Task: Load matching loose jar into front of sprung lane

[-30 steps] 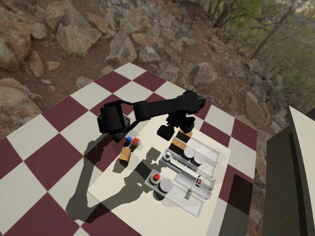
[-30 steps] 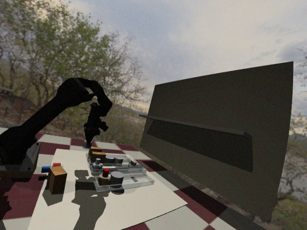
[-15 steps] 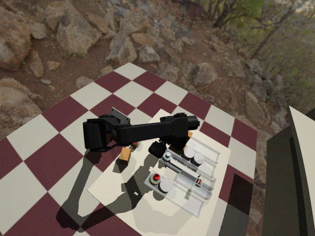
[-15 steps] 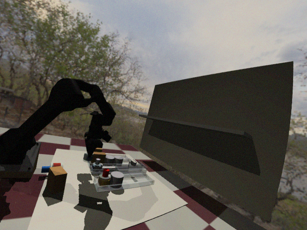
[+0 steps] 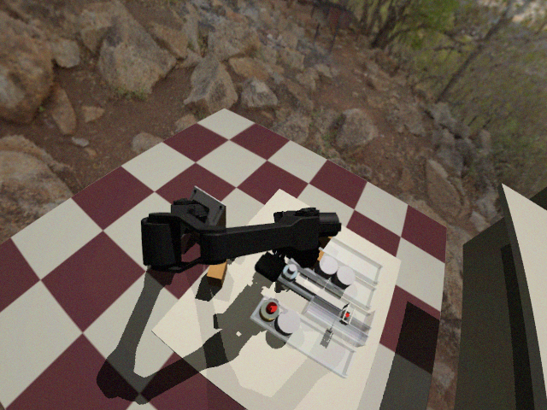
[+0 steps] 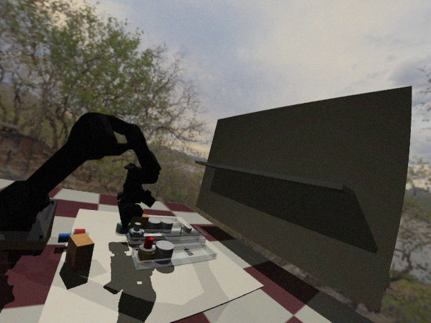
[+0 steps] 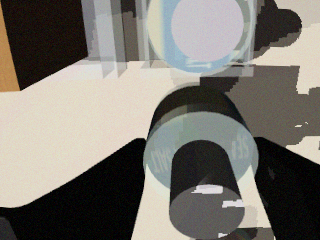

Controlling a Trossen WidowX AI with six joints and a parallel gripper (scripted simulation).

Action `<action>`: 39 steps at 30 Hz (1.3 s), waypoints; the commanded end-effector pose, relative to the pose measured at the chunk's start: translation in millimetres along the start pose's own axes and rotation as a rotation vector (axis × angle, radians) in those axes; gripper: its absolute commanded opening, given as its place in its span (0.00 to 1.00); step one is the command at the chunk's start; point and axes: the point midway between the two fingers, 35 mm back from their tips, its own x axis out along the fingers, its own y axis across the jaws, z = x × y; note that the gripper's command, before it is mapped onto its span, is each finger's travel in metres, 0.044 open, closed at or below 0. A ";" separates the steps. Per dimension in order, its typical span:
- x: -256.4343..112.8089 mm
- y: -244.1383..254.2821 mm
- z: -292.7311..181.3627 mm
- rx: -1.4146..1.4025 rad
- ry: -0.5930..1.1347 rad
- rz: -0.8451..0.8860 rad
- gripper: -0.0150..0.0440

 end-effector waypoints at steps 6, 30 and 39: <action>1.4 -0.7 2.7 -0.002 -0.005 -0.002 0.25; 1.4 -0.6 13.5 -0.002 -0.006 -0.002 0.25; 1.5 -0.7 17.6 -0.002 -0.006 -0.002 0.25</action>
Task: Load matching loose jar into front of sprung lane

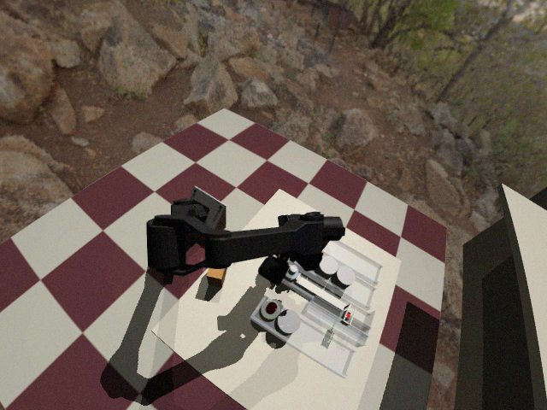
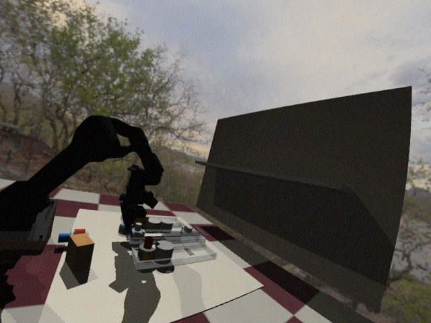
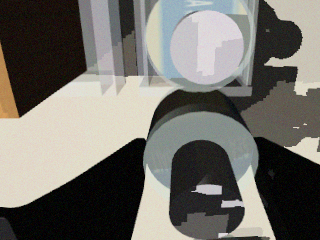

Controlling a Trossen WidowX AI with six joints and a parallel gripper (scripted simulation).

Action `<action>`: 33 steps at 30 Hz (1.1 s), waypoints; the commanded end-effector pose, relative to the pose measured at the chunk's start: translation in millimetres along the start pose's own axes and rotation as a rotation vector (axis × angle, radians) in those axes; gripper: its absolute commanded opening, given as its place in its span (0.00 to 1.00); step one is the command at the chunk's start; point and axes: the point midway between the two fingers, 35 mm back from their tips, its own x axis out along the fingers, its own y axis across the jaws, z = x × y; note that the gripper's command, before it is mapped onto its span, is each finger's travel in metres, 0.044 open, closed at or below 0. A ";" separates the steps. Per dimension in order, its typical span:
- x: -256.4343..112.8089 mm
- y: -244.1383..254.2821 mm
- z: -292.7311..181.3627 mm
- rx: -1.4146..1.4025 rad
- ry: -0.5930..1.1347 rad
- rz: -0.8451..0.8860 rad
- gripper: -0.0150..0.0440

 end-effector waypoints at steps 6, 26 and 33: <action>-1.1 0.3 10.0 0.010 -0.015 0.000 0.25; -1.2 -0.1 19.1 0.010 -0.015 0.000 0.25; -1.2 -0.2 22.2 0.010 -0.015 0.000 0.25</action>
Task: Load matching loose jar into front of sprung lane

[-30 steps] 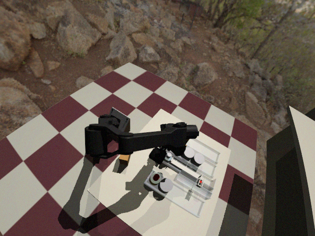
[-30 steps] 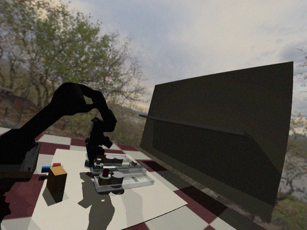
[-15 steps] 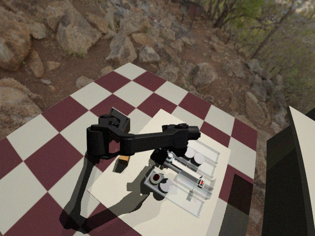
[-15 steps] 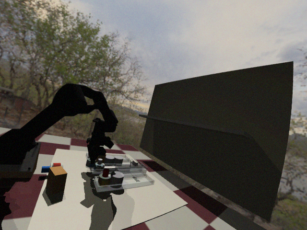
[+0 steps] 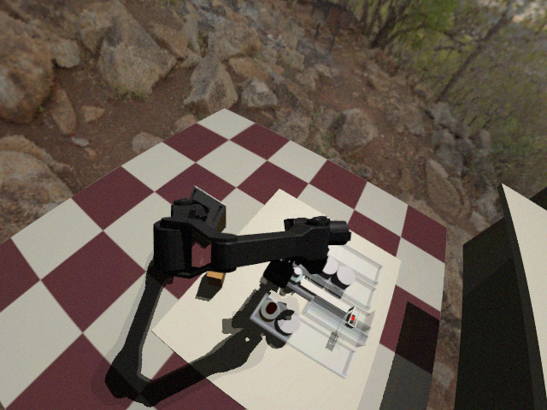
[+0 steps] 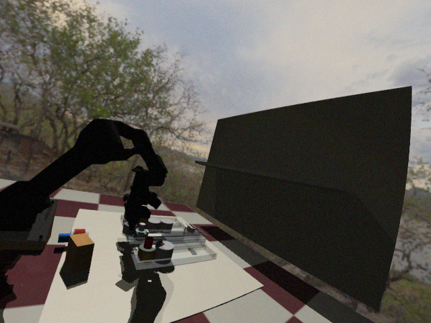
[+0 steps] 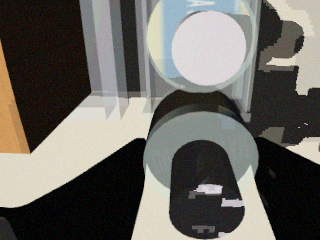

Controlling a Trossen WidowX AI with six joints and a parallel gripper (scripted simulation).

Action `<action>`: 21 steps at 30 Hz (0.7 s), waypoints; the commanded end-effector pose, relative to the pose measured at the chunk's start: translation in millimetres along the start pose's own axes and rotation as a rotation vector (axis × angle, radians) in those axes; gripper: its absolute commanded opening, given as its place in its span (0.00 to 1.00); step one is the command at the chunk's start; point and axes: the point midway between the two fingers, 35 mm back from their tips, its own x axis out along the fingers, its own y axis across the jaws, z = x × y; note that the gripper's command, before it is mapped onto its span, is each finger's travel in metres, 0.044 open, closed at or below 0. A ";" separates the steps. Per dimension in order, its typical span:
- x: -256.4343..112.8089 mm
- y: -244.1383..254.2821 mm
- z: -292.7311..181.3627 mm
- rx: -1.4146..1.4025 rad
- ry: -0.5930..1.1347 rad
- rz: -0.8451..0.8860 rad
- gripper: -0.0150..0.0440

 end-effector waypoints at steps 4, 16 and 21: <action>-1.6 -0.5 9.7 0.009 -0.020 -0.005 0.25; -2.0 -0.8 15.1 0.009 -0.020 -0.005 0.25; -2.1 -0.9 17.3 0.010 -0.020 -0.005 0.25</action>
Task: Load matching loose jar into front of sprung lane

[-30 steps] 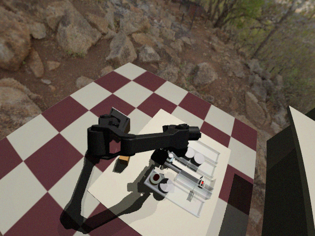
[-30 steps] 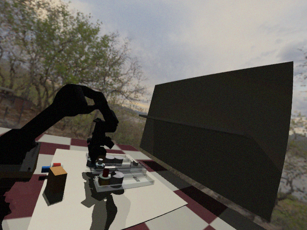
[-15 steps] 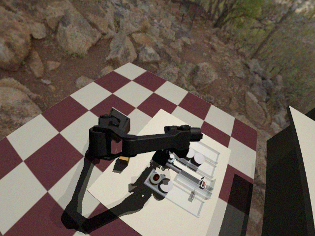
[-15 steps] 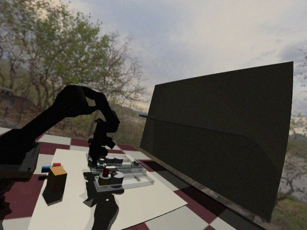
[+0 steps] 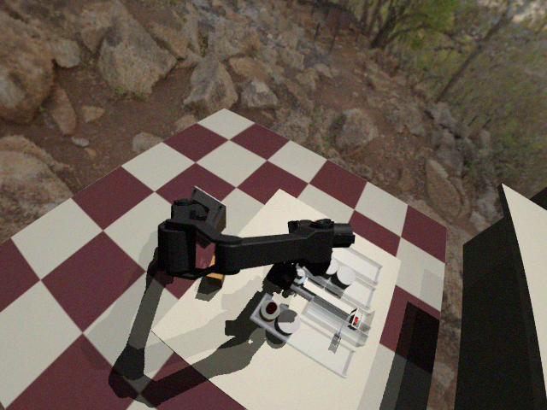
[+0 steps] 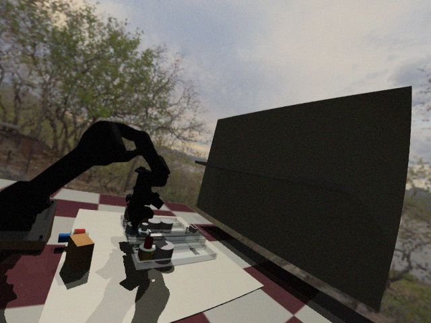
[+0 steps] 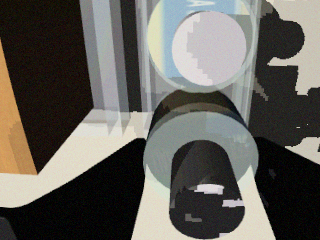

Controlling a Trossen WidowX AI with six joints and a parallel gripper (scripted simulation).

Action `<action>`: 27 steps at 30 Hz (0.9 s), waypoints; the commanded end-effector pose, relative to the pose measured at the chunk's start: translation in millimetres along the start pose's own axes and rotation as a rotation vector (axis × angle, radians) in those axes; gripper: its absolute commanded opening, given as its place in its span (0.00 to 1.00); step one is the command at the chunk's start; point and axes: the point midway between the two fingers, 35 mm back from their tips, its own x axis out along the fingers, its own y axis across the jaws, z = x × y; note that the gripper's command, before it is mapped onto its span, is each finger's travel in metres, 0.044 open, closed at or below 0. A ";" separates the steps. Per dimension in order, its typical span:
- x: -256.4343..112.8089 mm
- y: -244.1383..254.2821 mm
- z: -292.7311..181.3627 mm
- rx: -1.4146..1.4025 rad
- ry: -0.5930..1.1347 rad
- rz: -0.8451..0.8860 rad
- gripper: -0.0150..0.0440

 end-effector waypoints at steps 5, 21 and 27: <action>-2.1 -0.8 9.9 0.009 -0.019 -0.005 0.25; -3.1 -1.4 16.8 0.009 -0.019 -0.006 0.25; -3.9 -1.6 19.3 0.010 -0.019 -0.006 0.25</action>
